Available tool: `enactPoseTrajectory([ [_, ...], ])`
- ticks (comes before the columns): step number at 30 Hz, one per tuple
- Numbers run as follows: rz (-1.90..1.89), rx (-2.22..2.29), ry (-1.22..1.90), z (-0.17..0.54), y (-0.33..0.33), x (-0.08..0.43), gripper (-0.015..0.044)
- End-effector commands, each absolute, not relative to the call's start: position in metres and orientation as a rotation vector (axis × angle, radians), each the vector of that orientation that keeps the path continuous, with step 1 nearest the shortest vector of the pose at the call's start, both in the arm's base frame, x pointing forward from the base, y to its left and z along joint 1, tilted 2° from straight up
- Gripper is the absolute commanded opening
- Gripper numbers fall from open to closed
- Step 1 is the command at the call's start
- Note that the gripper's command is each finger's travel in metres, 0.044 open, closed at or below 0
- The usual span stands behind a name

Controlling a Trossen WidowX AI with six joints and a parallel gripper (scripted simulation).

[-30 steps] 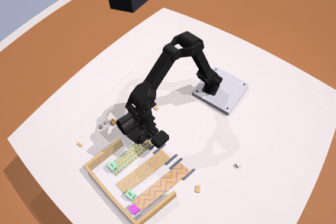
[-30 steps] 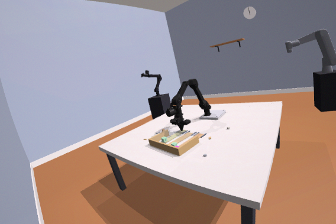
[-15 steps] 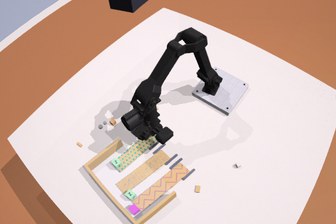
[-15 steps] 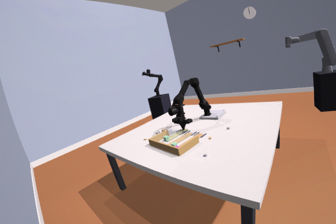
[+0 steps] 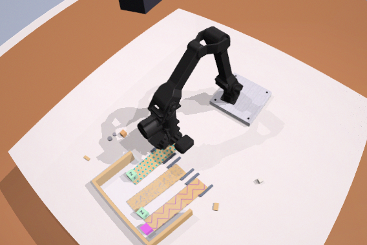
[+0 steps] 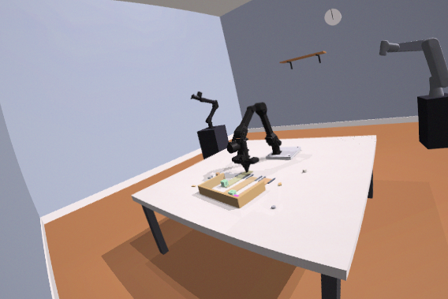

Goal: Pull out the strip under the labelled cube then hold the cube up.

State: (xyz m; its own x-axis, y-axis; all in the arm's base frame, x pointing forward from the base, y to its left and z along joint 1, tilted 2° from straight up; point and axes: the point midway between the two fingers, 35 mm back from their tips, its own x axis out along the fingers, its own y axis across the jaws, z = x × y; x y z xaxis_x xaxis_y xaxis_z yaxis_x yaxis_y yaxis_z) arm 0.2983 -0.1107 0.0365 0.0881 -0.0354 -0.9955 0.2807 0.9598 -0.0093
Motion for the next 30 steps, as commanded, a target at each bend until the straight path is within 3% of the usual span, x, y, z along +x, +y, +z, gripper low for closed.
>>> enactPoseTrajectory([
  [1,-0.228,0.206,1.490,0.031,-0.107,0.288,0.0000],
  [30,-0.227,0.206,1.494,0.027,-0.093,0.245,0.0000],
])
